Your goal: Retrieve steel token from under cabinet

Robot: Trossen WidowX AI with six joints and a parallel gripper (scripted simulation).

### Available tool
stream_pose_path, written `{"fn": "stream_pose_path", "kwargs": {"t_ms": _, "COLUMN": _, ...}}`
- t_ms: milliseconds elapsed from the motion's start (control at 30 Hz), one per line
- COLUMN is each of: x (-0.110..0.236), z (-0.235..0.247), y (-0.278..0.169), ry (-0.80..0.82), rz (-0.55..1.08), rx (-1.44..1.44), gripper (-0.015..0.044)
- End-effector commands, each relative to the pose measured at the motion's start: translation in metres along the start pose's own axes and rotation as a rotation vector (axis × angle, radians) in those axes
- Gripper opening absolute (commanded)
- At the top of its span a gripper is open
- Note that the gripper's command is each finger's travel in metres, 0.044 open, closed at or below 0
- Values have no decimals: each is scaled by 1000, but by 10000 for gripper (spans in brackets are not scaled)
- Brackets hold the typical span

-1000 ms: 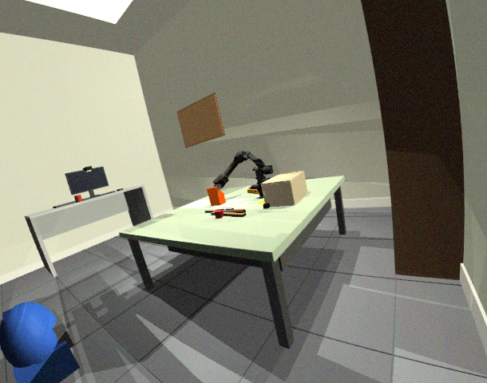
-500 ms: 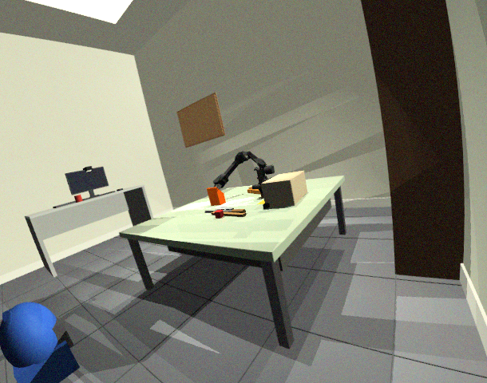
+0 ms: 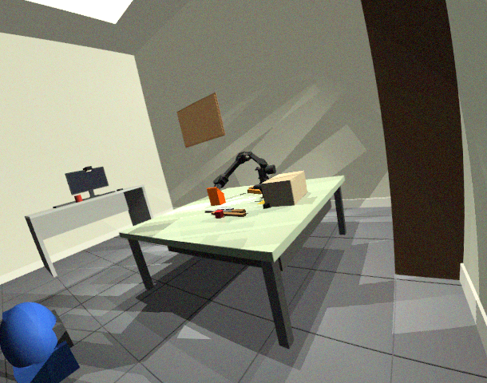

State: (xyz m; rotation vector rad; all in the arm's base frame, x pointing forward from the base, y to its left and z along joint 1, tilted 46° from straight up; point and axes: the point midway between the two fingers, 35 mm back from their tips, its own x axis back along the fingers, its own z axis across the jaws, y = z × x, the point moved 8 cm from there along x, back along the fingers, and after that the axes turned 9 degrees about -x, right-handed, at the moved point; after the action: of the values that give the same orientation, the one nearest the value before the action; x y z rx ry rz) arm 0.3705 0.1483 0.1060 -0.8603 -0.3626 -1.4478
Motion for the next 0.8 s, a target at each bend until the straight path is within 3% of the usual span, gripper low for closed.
{"fn": "stream_pose_path", "kwargs": {"t_ms": 0, "x": 0, "z": 1, "y": 5, "ry": 1, "rz": 0, "rx": 3, "gripper": 0}}
{"fn": "stream_pose_path", "kwargs": {"t_ms": 767, "x": -1, "z": -16, "y": 17, "ry": 0, "rz": -1, "rx": 3, "gripper": 0}}
